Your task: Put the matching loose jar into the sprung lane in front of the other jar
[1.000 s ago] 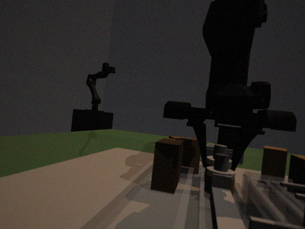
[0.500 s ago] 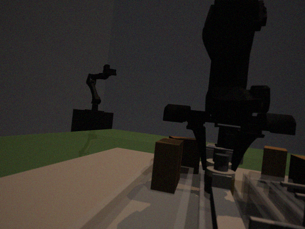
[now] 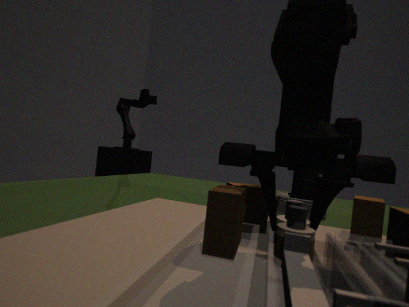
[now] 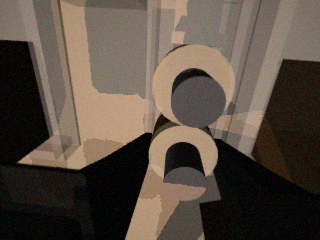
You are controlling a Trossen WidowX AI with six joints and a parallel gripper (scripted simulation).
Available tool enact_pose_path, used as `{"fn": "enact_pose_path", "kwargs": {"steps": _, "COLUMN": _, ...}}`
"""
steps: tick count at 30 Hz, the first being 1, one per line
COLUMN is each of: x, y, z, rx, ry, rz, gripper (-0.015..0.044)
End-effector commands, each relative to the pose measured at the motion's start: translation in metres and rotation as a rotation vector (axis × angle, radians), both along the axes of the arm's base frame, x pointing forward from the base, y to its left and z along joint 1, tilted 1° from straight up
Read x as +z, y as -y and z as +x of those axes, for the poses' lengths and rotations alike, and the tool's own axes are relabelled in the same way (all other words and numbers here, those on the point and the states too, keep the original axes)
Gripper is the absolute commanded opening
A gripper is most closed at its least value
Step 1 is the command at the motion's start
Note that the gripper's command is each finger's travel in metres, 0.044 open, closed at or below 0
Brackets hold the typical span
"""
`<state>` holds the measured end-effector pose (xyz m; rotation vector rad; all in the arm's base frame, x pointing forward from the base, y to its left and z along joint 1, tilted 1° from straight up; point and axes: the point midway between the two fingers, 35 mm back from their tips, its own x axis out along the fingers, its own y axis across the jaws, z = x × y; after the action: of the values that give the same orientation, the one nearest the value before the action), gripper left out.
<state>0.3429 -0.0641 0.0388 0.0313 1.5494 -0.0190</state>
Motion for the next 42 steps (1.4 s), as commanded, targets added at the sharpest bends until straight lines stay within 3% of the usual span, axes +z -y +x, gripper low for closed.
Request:
{"fn": "enact_pose_path", "kwargs": {"steps": 1, "x": 0.0002, "y": 0.0003, "z": 0.002, "rx": -0.004, "ry": 0.012, "rz": -0.001, "gripper": 0.0}}
{"fn": "enact_pose_path", "kwargs": {"steps": 42, "x": -0.0004, "y": -0.0002, "z": -0.0062, "rx": -0.004, "ry": 0.011, "rz": 0.0, "gripper": 0.0}}
